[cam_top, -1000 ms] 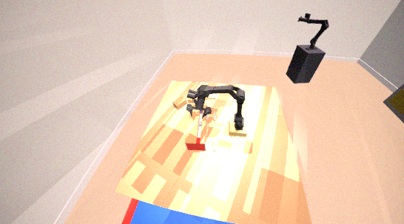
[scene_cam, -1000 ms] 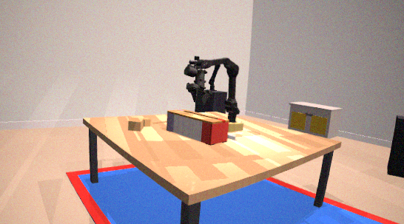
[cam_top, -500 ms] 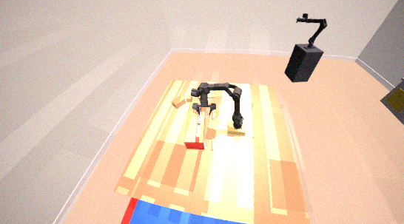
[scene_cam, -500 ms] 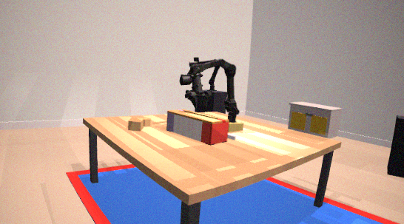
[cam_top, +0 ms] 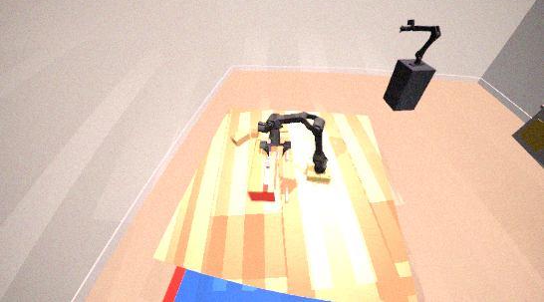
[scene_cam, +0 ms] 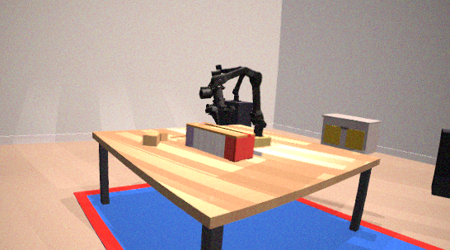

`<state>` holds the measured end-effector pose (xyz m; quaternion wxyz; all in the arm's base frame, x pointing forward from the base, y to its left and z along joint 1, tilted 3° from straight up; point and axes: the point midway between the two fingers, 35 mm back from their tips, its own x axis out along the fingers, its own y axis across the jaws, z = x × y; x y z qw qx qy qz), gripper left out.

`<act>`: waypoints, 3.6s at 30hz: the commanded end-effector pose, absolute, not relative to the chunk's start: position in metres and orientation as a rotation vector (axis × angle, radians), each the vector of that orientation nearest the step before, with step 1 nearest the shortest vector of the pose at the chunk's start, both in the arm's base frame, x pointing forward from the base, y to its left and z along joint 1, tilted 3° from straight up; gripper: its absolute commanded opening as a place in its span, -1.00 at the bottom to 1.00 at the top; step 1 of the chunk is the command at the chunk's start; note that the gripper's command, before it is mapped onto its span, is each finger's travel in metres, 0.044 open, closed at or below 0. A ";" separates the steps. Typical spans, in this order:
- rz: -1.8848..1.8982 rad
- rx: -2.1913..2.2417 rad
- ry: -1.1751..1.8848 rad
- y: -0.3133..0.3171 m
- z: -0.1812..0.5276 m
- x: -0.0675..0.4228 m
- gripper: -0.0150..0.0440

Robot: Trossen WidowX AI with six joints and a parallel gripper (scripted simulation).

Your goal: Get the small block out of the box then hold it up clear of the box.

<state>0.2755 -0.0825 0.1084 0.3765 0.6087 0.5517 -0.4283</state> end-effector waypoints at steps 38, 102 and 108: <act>-1.096 1.557 1.412 -0.079 0.058 0.272 0.86; -1.092 1.562 1.417 -0.007 0.059 0.280 0.86; -1.092 1.562 1.417 -0.001 0.059 0.281 0.86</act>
